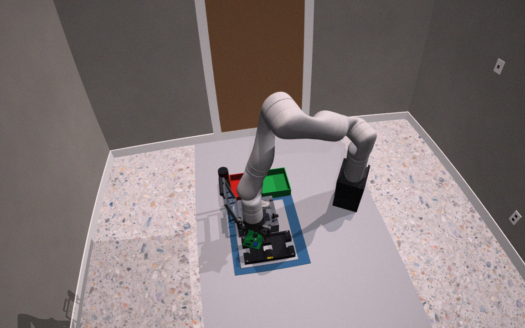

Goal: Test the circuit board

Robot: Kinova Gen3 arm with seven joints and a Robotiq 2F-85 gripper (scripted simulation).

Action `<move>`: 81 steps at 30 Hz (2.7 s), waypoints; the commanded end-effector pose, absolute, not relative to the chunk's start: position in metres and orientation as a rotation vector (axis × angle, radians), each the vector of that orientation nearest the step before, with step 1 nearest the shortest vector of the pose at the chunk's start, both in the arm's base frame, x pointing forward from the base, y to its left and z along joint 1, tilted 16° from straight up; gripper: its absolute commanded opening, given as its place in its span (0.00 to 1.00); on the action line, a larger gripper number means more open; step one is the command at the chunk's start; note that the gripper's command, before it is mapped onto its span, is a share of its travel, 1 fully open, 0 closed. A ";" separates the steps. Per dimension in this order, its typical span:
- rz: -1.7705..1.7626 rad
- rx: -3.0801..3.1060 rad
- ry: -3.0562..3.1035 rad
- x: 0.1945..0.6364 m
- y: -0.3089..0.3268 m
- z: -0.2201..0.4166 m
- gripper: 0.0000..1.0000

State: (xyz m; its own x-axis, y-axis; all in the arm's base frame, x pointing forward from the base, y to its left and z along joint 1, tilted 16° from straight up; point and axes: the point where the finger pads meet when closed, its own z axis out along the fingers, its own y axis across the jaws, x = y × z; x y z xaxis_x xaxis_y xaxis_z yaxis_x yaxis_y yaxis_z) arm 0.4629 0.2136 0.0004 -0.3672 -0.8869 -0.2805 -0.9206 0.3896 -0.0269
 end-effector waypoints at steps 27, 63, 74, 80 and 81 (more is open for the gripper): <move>0.329 -0.527 2.899 0.462 0.215 0.001 0.77; 0.434 1.045 2.887 0.462 0.215 0.001 0.77; 0.445 1.499 2.728 0.462 0.215 0.001 0.77; 0.446 1.634 2.665 0.462 0.215 0.001 0.77; 0.446 1.665 2.650 0.462 0.215 0.001 0.77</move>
State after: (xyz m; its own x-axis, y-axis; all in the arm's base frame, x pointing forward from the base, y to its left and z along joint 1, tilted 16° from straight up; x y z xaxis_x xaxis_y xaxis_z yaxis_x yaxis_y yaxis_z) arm 0.4627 0.2141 0.0008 -0.4565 0.8748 0.1623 0.8796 0.4162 0.2306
